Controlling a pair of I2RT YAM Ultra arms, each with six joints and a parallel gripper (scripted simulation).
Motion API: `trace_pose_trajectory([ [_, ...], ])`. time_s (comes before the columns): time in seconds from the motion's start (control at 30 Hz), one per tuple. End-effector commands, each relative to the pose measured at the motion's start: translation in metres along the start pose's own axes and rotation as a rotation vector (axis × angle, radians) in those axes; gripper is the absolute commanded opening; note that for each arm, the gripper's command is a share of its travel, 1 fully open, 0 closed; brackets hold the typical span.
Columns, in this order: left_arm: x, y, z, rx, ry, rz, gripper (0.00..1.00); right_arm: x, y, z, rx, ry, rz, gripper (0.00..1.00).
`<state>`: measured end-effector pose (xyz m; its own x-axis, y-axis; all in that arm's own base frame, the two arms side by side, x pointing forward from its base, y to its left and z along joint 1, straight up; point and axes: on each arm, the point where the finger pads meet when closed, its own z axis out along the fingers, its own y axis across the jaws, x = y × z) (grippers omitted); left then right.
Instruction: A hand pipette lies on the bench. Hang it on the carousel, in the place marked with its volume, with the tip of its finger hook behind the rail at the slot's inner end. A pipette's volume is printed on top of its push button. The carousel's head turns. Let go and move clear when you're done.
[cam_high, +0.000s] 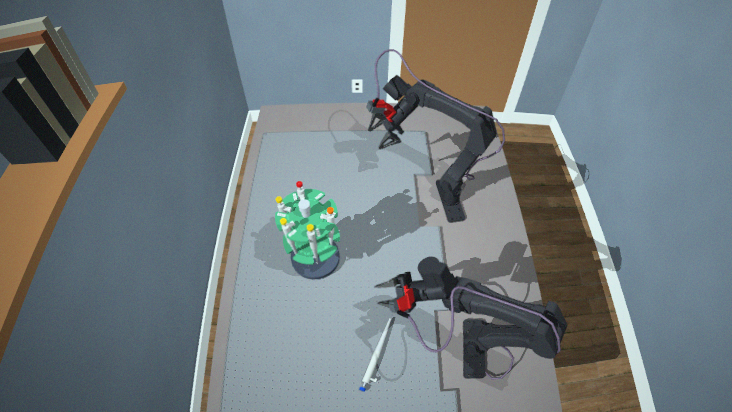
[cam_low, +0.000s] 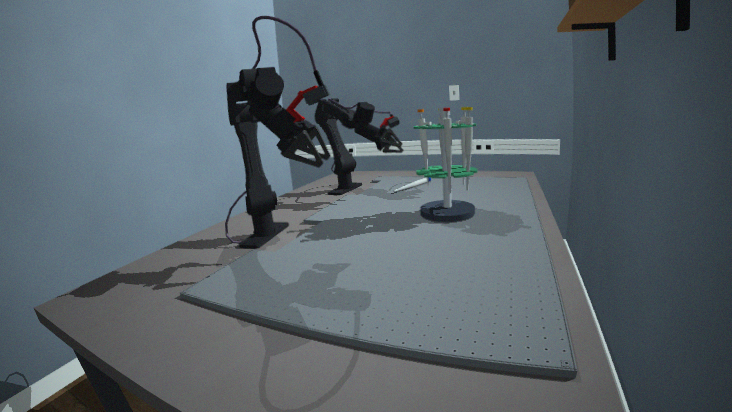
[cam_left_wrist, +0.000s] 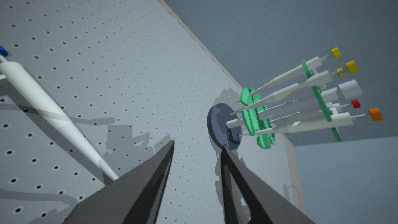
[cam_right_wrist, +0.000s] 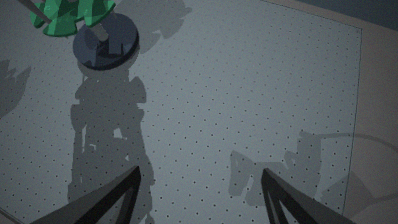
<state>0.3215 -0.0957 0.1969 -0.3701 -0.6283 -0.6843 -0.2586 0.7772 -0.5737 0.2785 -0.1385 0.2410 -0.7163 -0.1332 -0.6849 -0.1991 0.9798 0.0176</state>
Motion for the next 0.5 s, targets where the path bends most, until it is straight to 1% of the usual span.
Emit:
trace_pose_trajectory([
  [0.0,0.01,-0.011,0.011,-0.02,-0.11,-0.122,0.49,-0.011,-0.004,-0.006,0.015,-0.037,-0.022,1.0],
  [0.07,0.008,-0.036,0.011,0.018,-0.161,-0.211,0.49,-0.011,-0.004,-0.006,0.015,-0.037,-0.022,1.0],
  [0.13,0.019,-0.046,0.015,0.025,-0.195,-0.276,0.49,-0.011,-0.004,-0.006,0.015,-0.037,-0.022,1.0],
  [0.2,0.029,-0.054,0.019,0.025,-0.195,-0.277,0.49,-0.011,-0.004,-0.006,0.015,-0.037,-0.022,1.0],
  [0.47,0.028,-0.054,0.019,0.022,-0.197,-0.279,0.49,-0.011,-0.004,-0.006,0.015,-0.037,-0.022,1.0],
])
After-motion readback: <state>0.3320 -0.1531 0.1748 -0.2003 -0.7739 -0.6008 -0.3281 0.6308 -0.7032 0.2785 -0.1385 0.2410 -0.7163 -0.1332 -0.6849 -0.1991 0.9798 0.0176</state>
